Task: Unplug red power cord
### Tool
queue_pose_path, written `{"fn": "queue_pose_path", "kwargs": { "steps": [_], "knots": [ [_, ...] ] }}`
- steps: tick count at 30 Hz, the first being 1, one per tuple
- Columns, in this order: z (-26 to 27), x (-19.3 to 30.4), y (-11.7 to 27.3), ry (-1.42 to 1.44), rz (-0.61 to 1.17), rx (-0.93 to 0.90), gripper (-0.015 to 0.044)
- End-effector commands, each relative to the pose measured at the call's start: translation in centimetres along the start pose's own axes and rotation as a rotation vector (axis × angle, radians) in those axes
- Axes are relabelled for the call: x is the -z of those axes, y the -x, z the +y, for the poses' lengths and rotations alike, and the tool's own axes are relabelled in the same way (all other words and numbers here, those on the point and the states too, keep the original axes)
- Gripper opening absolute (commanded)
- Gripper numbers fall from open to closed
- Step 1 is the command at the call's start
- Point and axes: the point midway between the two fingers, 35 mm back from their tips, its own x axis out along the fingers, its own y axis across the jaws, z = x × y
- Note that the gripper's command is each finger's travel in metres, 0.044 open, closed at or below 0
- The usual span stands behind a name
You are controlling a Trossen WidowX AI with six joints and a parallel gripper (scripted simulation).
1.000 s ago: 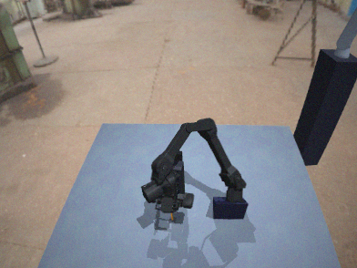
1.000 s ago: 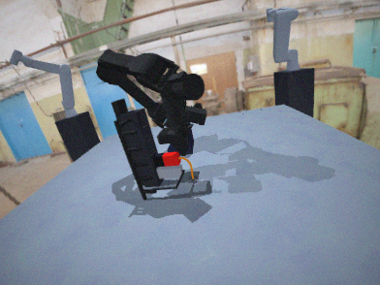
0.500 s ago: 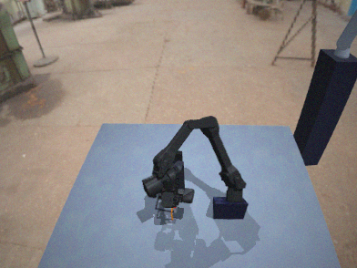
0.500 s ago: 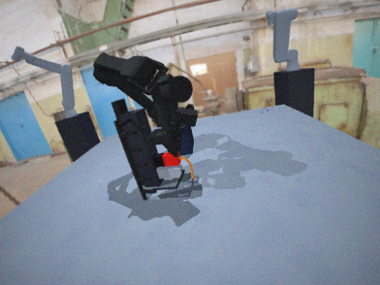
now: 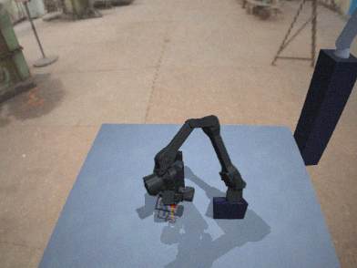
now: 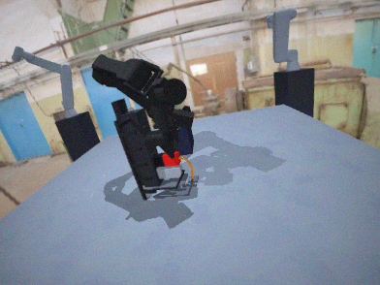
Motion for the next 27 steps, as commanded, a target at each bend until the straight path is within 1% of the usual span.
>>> {"fn": "queue_pose_path", "kwargs": {
  "steps": [1, 5, 8, 17, 18, 27],
  "knots": [
    [0.1, 0.2, -0.6, 0.006, 0.004, 0.001, 0.016],
    [0.1, 0.2, -0.8, 0.006, 0.004, 0.001, 0.016],
    [0.0, 0.1, -0.6, -0.002, 0.0, -0.001, 0.0081],
    [0.0, 0.1, -0.6, -0.002, 0.0, -0.001, 0.0021],
    [0.0, 0.1, -0.6, -0.002, 0.0, -0.001, 0.0],
    [-0.1, -1.1, -0.5, 0.0, -0.001, 0.0, 0.0]
  ]
}}
